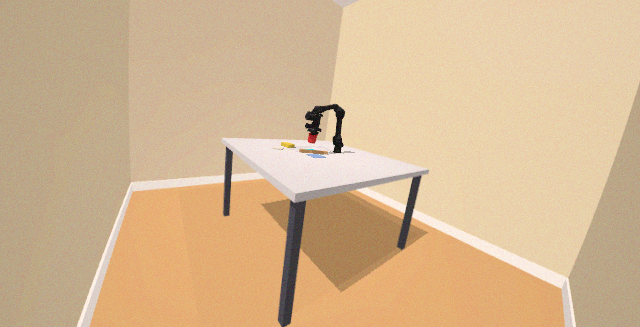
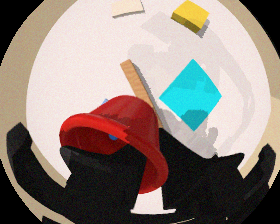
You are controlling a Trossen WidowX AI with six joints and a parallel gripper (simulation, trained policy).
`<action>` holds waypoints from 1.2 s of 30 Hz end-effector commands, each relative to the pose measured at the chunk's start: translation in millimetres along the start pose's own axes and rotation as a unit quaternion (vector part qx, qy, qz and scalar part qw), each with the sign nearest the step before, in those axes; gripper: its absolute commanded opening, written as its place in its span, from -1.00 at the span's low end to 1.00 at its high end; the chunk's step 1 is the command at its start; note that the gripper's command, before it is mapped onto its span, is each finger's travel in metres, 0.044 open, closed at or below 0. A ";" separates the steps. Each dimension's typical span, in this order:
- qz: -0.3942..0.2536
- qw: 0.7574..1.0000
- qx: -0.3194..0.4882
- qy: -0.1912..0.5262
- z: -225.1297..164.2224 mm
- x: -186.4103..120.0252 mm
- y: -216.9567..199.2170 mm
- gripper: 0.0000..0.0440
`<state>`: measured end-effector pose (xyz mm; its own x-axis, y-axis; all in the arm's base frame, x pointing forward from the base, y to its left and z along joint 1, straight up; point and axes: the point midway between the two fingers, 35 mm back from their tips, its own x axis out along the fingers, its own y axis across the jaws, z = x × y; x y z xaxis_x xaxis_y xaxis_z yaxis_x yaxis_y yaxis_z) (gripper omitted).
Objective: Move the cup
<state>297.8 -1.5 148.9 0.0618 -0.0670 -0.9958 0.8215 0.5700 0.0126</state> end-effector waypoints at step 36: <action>0.015 0.993 0.109 -0.038 46.7 38.2 -72.2 -1.00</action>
<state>272.3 -80.2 120.6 0.1311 -0.1136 -0.9848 0.9183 0.3882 0.0775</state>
